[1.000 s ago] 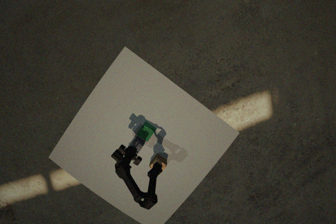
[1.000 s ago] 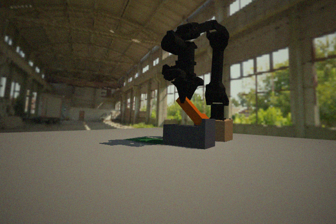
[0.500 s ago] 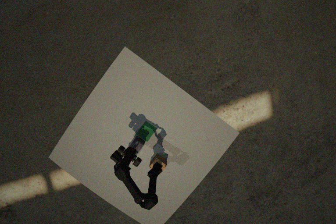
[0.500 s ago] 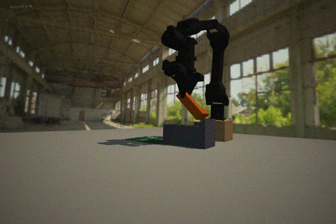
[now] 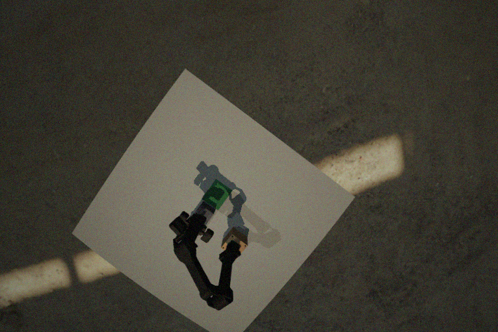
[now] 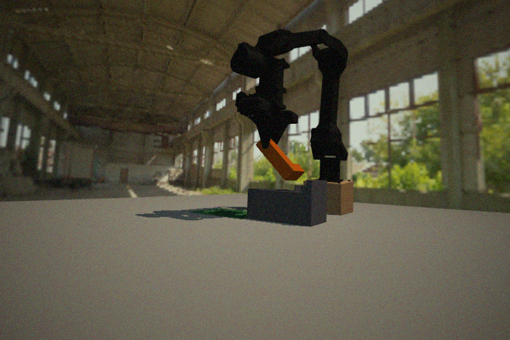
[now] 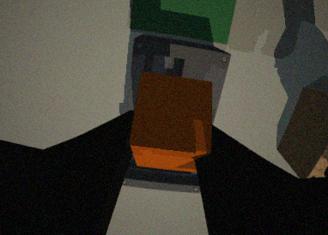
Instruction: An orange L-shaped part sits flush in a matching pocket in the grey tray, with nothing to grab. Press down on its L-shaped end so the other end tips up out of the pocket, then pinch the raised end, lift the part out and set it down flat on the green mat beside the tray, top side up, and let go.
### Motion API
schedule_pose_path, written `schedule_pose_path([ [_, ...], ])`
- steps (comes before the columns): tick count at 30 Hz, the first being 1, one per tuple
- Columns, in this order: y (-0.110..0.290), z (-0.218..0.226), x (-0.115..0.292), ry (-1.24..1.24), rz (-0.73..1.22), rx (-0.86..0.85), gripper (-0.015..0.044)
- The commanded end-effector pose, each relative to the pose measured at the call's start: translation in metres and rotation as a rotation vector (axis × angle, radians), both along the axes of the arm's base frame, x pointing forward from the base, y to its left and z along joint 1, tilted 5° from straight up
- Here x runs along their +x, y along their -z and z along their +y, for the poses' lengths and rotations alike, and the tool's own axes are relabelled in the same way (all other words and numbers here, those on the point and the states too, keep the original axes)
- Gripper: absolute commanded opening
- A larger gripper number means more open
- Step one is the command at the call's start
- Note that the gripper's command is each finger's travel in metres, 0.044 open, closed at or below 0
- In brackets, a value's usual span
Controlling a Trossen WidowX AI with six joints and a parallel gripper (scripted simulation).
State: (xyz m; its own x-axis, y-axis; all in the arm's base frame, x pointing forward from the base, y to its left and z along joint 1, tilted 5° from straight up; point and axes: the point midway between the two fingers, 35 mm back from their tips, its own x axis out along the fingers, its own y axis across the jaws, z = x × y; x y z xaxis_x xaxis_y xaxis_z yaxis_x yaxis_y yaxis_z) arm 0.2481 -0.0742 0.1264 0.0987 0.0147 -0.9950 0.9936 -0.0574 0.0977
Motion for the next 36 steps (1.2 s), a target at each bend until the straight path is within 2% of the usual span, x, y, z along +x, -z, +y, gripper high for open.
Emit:
schedule_pose_path([
  [1, 0.001, -0.016, -0.002, -0.002, -0.002, 0.002, 0.0000],
  [28, 0.004, -0.130, -0.019, -0.002, 0.001, -0.009, 0.0000],
  [36, 0.007, -0.134, -0.020, -0.002, 0.001, -0.010, 0.0000],
])
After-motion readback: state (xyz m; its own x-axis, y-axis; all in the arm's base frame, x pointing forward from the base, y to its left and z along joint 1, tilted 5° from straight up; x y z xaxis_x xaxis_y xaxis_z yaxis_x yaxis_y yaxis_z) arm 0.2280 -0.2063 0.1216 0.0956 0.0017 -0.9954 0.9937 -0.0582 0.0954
